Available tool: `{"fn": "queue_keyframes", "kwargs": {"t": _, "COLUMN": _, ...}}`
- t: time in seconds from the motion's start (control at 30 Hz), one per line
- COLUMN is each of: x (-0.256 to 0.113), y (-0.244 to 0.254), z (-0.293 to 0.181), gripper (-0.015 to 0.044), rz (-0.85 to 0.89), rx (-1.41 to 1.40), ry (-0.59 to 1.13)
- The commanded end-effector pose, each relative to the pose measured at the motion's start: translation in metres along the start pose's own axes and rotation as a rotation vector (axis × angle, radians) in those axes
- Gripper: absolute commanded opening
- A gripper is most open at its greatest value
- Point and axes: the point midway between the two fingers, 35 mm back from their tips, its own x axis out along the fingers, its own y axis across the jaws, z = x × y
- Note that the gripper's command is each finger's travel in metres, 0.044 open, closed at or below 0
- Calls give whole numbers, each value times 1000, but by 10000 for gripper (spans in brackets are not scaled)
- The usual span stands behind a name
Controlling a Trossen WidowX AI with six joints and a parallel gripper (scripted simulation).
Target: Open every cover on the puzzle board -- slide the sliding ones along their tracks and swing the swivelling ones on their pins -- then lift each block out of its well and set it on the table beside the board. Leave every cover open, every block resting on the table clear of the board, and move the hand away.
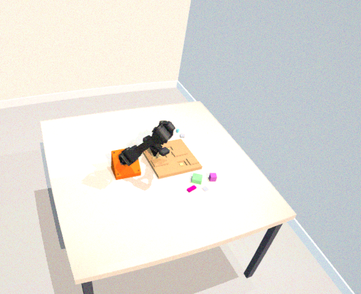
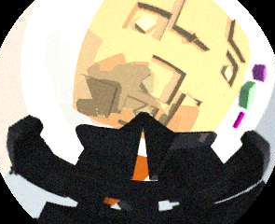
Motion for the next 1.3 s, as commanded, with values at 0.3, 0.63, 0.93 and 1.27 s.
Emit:
{"fn": "queue_keyframes", "kwargs": {"t": 0.3, "x": 8, "y": -1, "z": -4, "gripper": 0, "rz": -5, "rx": -519, "ry": 12}}
{"fn": "queue_keyframes", "kwargs": {"t": 0.63, "x": 9, "y": 5, "z": -5, "gripper": 0, "rz": -5, "rx": -519, "ry": 11}}
{"fn": "queue_keyframes", "kwargs": {"t": 0.93, "x": 11, "y": 17, "z": -6, "gripper": 0, "rz": -4, "rx": -520, "ry": 11}}
{"fn": "queue_keyframes", "kwargs": {"t": 1.27, "x": 11, "y": 18, "z": -6, "gripper": 0, "rz": -5, "rx": -412, "ry": 11}}
